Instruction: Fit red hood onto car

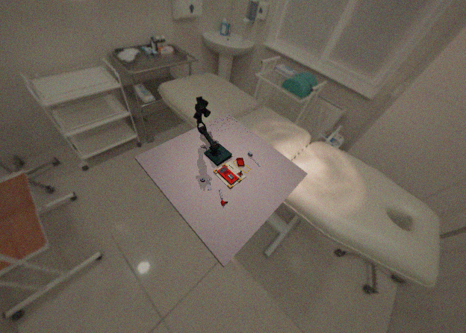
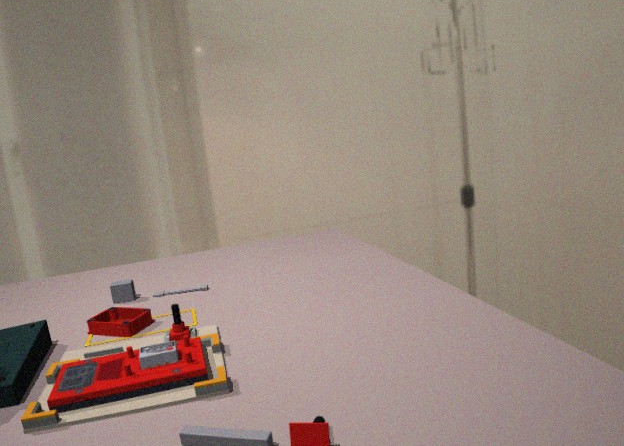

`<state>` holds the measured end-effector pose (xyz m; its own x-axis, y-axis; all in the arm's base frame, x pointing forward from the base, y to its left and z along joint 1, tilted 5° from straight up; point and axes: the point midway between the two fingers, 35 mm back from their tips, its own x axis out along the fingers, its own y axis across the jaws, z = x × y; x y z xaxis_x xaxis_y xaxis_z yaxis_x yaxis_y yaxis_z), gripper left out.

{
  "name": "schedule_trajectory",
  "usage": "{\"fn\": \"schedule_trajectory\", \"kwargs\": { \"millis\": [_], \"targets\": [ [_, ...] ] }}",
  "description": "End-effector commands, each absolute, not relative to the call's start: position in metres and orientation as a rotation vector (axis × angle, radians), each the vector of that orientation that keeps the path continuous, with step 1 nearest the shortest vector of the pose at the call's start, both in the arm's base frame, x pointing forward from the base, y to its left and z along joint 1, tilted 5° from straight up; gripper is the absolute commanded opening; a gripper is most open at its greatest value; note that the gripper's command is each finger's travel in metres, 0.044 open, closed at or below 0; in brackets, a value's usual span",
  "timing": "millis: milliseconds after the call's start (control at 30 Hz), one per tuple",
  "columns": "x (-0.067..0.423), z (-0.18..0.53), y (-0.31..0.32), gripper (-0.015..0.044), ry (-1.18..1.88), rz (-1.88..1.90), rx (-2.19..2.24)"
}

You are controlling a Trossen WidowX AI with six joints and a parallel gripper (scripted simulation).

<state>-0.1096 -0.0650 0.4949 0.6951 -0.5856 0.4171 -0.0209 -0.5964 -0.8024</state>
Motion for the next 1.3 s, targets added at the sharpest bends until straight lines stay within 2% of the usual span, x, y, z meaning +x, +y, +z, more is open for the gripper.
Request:
{"fn": "schedule_trajectory", "kwargs": {
  "millis": [0,233,267,800,1267],
  "targets": [
    [-0.108,0.495,-0.065,0.0247,0.459,-0.862,-2.072],
    [-0.045,0.500,-0.069,0.0431,0.343,-0.671,-1.926],
    [-0.035,0.500,-0.069,0.0440,0.329,-0.641,-1.901],
    [0.118,0.468,-0.045,0.0440,0.267,-0.187,-1.375],
    [0.225,0.394,0.006,0.0440,0.460,0.094,-0.829]
  ]
}}
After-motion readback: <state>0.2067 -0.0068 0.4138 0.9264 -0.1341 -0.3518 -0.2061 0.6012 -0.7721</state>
